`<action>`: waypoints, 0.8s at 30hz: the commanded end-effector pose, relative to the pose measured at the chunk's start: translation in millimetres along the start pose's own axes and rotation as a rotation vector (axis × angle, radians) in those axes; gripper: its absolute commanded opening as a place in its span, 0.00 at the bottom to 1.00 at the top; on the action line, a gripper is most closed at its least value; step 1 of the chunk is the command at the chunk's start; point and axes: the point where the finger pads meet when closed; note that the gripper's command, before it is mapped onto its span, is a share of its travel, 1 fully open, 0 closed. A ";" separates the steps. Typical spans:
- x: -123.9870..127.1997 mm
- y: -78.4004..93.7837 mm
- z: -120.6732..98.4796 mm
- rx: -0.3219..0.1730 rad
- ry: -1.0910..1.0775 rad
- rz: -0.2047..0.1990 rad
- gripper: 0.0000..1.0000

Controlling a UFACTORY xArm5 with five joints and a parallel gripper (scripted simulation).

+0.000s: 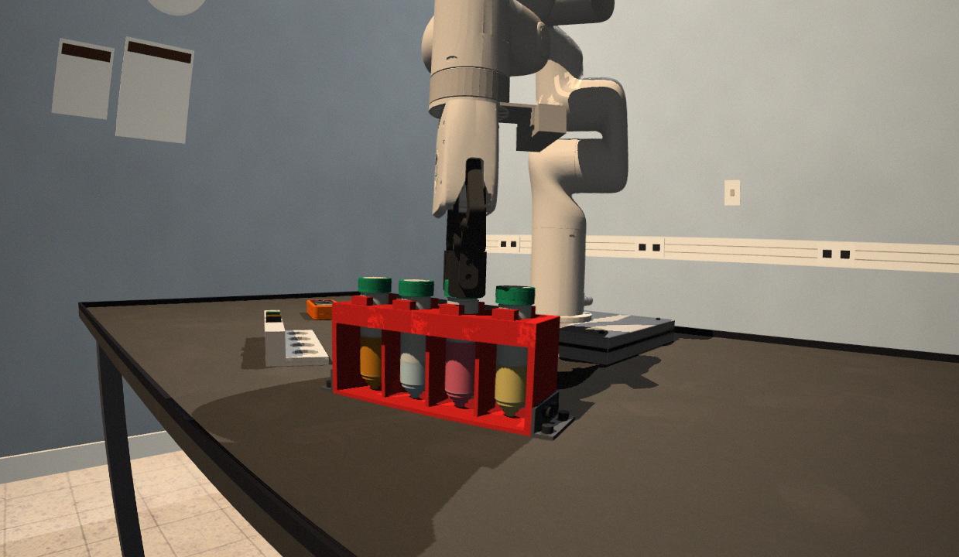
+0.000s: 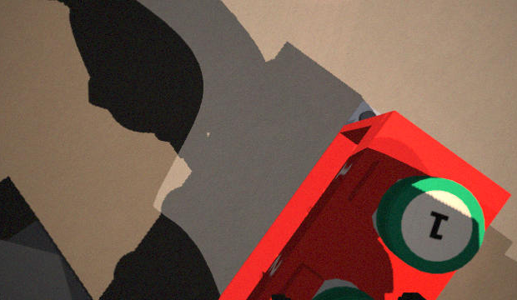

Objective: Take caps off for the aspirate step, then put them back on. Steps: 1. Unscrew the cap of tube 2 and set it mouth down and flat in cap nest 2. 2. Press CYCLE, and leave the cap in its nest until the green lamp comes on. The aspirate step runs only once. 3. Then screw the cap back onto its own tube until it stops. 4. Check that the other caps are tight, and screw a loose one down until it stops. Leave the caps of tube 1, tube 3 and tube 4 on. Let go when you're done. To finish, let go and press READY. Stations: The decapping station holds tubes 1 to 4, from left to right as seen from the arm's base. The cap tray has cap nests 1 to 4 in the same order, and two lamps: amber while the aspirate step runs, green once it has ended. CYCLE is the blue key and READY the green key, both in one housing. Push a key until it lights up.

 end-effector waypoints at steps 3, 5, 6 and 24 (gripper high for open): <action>1.3 -1.5 -0.7 -0.002 0.336 -0.004 0.46; 1.3 -1.5 -0.7 -0.001 0.444 -0.004 0.46; 1.3 -1.5 -0.7 -0.001 0.484 -0.004 0.46; 1.3 -1.5 -0.7 0.001 1.315 -0.005 0.46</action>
Point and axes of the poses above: the point where the finger pads meet when closed, its own y axis out along the fingers, its own x axis across the jaws, z = x × y, and after that the axes turned 1 degree about -y, right-handed
